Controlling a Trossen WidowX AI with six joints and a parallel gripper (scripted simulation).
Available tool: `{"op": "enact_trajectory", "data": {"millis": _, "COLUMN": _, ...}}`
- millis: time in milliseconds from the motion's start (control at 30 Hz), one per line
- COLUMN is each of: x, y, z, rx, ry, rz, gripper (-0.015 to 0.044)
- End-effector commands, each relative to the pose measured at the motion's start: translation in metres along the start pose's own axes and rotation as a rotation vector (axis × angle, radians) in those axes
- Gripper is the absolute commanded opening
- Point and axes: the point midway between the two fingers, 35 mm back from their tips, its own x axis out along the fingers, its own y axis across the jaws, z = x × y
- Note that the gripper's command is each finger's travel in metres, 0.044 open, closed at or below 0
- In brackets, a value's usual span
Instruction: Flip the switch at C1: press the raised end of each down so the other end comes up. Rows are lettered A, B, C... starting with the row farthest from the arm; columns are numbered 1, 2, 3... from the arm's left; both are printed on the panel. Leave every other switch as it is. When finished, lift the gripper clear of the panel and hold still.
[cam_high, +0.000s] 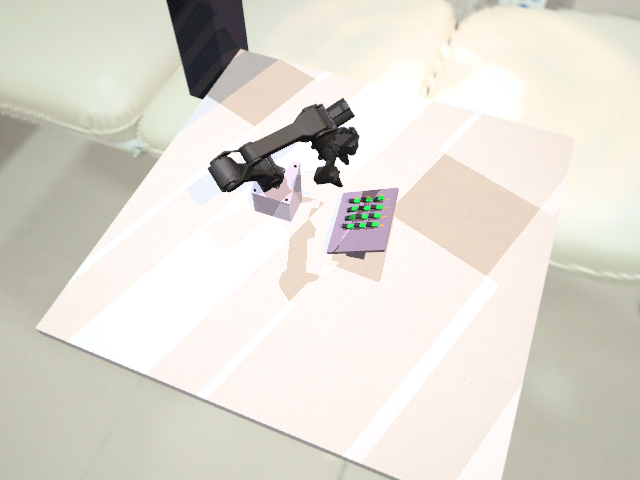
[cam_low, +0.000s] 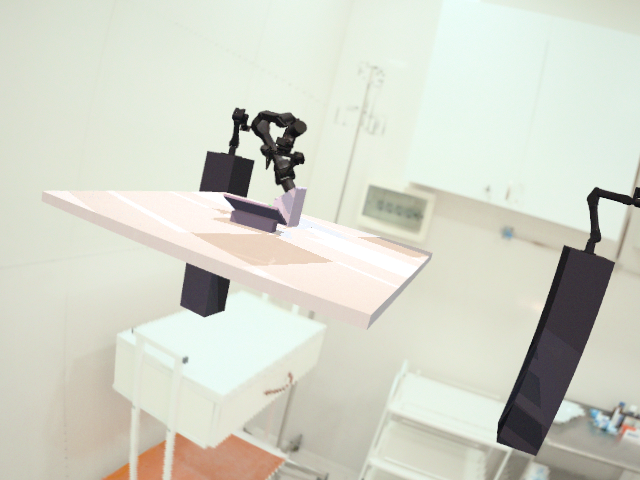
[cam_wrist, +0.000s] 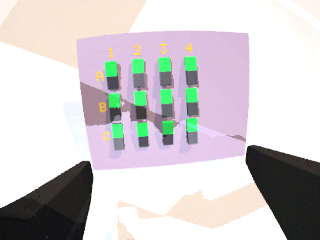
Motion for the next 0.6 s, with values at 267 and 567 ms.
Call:
{"op": "enact_trajectory", "data": {"millis": 267, "x": 0.091, "y": 0.046, "z": -0.051, "rx": 0.002, "ry": 0.024, "rz": -0.003, "gripper": 0.0164}}
{"op": "enact_trajectory", "data": {"millis": 567, "x": 0.097, "y": 0.048, "z": -0.057, "rx": 0.002, "ry": 0.026, "rz": -0.003, "gripper": 0.0}}
